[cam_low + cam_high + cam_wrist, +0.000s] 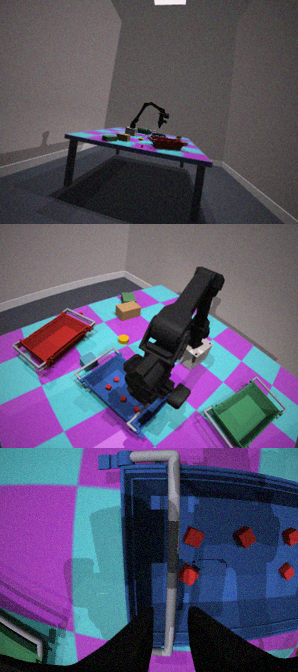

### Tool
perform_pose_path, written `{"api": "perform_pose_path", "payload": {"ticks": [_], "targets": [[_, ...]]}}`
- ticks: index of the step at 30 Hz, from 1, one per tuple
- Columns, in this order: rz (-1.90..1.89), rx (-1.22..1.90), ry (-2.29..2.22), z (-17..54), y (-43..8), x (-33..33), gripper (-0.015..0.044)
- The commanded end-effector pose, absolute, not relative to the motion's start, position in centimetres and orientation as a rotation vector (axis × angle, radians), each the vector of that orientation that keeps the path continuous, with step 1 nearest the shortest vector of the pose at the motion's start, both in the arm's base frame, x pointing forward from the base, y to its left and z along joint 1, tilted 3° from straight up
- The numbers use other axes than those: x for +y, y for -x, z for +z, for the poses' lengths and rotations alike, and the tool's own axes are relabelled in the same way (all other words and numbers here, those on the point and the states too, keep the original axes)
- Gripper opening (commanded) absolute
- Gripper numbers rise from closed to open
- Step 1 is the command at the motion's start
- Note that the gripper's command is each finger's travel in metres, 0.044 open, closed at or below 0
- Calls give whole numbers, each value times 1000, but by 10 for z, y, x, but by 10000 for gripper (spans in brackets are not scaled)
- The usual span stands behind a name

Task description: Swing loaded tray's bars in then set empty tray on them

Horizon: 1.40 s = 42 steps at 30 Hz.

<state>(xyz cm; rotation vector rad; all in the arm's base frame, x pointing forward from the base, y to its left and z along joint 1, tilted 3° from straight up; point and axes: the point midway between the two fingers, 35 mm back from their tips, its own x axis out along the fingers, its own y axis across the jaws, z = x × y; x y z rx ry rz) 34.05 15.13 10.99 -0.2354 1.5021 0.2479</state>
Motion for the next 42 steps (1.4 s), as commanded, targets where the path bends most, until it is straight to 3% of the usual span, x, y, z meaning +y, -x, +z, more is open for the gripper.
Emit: {"api": "perform_pose_path", "payload": {"ticks": [1, 5, 6, 10, 19, 26, 42], "targets": [[252, 1477, 229, 156, -340, 151, 90], [252, 1477, 229, 205, -329, 147, 90], [249, 1490, 231, 175, -337, 148, 90], [211, 1506, 209, 162, -354, 122, 90], [207, 1503, 205, 112, -408, -1, 90], [239, 1472, 241, 72, -420, -112, 90], [240, 1471, 242, 36, -424, -115, 90]]}}
